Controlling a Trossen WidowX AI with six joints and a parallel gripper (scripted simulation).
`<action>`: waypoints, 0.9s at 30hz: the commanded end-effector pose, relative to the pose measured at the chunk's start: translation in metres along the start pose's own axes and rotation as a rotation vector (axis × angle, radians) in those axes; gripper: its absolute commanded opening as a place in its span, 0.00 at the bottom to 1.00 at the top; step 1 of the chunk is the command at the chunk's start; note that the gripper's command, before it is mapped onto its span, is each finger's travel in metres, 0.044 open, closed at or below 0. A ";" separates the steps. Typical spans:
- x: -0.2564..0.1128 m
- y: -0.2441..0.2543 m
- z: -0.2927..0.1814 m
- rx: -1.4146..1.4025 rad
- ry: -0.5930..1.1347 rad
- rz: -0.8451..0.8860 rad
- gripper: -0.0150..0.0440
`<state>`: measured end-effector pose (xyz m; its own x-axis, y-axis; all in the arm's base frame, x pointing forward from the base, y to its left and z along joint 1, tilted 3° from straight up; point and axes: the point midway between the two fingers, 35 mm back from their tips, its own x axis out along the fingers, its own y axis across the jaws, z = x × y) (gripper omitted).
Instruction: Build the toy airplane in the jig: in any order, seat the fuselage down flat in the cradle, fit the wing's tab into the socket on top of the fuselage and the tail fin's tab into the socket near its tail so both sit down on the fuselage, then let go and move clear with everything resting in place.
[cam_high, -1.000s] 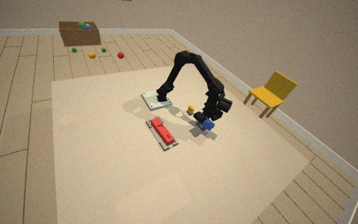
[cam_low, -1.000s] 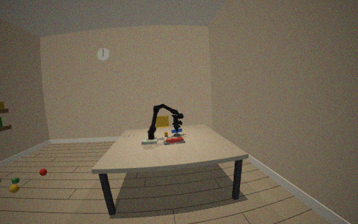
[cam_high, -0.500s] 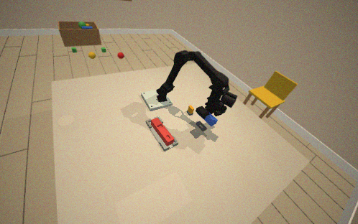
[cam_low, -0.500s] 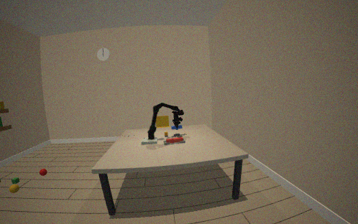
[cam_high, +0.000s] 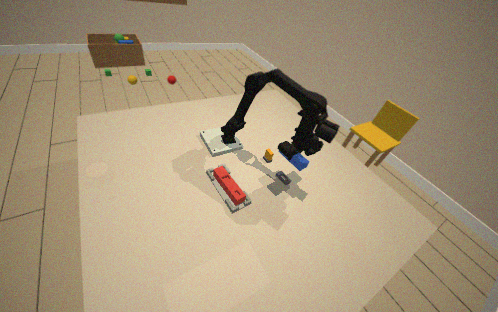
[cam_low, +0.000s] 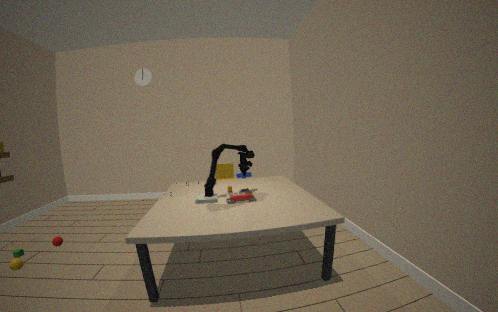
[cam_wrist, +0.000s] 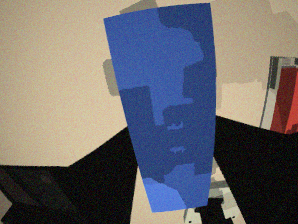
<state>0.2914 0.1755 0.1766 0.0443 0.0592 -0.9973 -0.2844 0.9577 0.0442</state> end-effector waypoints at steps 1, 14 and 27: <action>-0.006 -0.002 -0.001 -0.009 0.000 -0.004 0.25; -0.001 -0.042 -0.001 -0.213 0.002 -0.012 0.25; 0.005 -0.084 -0.007 -0.432 0.006 -0.019 0.25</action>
<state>0.3079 0.1042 0.1699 0.0466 0.0441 -0.9979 -0.6158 0.7879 0.0061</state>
